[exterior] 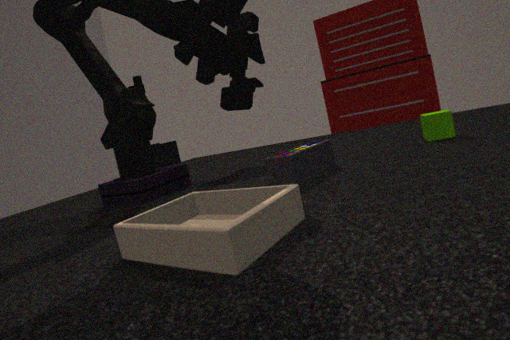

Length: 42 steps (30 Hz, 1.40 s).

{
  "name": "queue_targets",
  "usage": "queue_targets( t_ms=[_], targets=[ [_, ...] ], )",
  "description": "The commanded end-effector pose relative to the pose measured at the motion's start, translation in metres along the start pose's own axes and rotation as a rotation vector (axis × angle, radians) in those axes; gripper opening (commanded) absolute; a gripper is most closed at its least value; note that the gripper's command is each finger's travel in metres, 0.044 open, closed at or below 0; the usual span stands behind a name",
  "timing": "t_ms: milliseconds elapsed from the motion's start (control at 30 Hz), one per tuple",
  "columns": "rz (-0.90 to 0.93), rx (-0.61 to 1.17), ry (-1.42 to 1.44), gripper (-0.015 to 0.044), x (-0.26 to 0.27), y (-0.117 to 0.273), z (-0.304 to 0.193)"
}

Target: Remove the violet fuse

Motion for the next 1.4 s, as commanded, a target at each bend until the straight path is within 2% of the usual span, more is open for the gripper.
queue_targets(
  t_ms=[0, 200, 367, 500, 767, 1033, 1367],
  targets=[
    [0.006, 0.007, -0.022, 0.021, 0.0, 0.0, -0.002],
    [0.156, 0.267, -0.708, 0.0061, 0.012, 0.011, -0.049],
    [0.21, 0.584, -1.323, 0.0061, 0.03, 0.031, -0.086],
    [0.185, 0.873, -1.746, 0.0061, 0.045, 0.052, -0.108],
    [0.052, 1.306, -2.203, 0.0061, 0.063, 0.08, -0.126],
    [-0.222, 1.797, -2.496, 0.0061, 0.077, 0.11, -0.136],
    [-0.254, 1.84, -2.512, 0.0061, 0.078, 0.114, -0.139]
  ],
)
Point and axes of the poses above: the point midway between the two fingers, 35 mm back from their tips, its own y axis back along the fingers, its own x axis across the jaws, z = x × y, the point moved 4 cm from there along y, back along the fingers, and after that the axes turned 1 degree about y, right-handed, at the moved point
